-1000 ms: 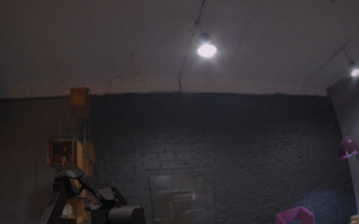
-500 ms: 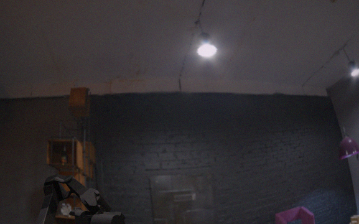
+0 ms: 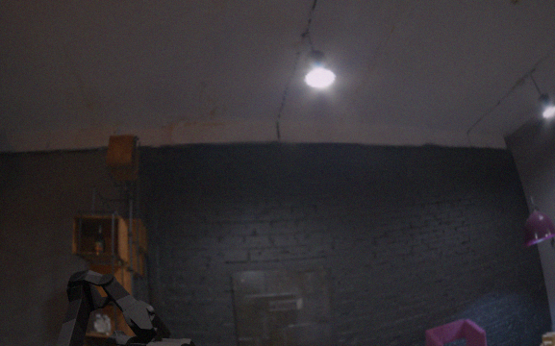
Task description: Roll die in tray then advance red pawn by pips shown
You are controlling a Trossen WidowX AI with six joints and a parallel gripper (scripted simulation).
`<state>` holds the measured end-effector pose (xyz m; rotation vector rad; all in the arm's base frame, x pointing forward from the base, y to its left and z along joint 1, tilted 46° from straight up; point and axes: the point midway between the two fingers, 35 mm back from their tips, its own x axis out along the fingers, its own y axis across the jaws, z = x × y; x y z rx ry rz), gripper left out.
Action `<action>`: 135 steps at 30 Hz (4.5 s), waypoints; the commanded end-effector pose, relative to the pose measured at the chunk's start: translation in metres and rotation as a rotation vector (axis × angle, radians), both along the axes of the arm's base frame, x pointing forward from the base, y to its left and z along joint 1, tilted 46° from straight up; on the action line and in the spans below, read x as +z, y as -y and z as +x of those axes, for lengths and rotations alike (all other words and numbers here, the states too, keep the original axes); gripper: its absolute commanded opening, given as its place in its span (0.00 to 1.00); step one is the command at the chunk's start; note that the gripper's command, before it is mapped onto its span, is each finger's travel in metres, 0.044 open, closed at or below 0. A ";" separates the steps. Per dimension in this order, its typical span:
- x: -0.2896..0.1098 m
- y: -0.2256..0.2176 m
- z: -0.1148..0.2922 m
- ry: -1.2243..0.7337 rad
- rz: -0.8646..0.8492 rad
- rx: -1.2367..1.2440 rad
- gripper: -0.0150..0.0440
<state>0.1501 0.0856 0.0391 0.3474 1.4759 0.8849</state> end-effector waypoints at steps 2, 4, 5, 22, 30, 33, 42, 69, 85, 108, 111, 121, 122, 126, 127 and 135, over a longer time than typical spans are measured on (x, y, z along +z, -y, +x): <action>-0.007 -0.006 -0.003 -0.008 0.004 -0.004 0.59; -0.009 -0.008 -0.003 -0.008 0.003 -0.004 0.59; -0.010 -0.009 -0.003 -0.008 0.003 -0.004 0.59; -0.028 -0.028 -0.008 -0.009 0.008 -0.003 0.59; -0.028 -0.028 -0.008 -0.009 0.008 -0.003 0.31; -0.028 -0.028 -0.008 -0.009 0.008 -0.003 0.28; -0.024 -0.023 -0.005 -0.007 0.002 -0.005 0.25; 0.060 0.063 0.007 -0.011 0.002 -0.004 0.25; 0.024 0.082 0.033 -0.008 0.000 -0.004 0.25; -0.067 0.114 0.066 -0.002 -0.005 -0.004 0.25; -0.080 0.117 0.068 -0.002 -0.005 -0.004 0.25; -0.119 0.124 0.070 0.000 -0.006 -0.003 0.25; -0.119 0.124 0.070 0.000 -0.006 -0.003 0.25; -0.123 0.120 0.069 0.000 -0.006 -0.004 0.25; -0.126 0.118 0.069 0.000 -0.006 -0.004 0.25; -0.144 0.100 0.065 0.000 -0.004 -0.003 0.25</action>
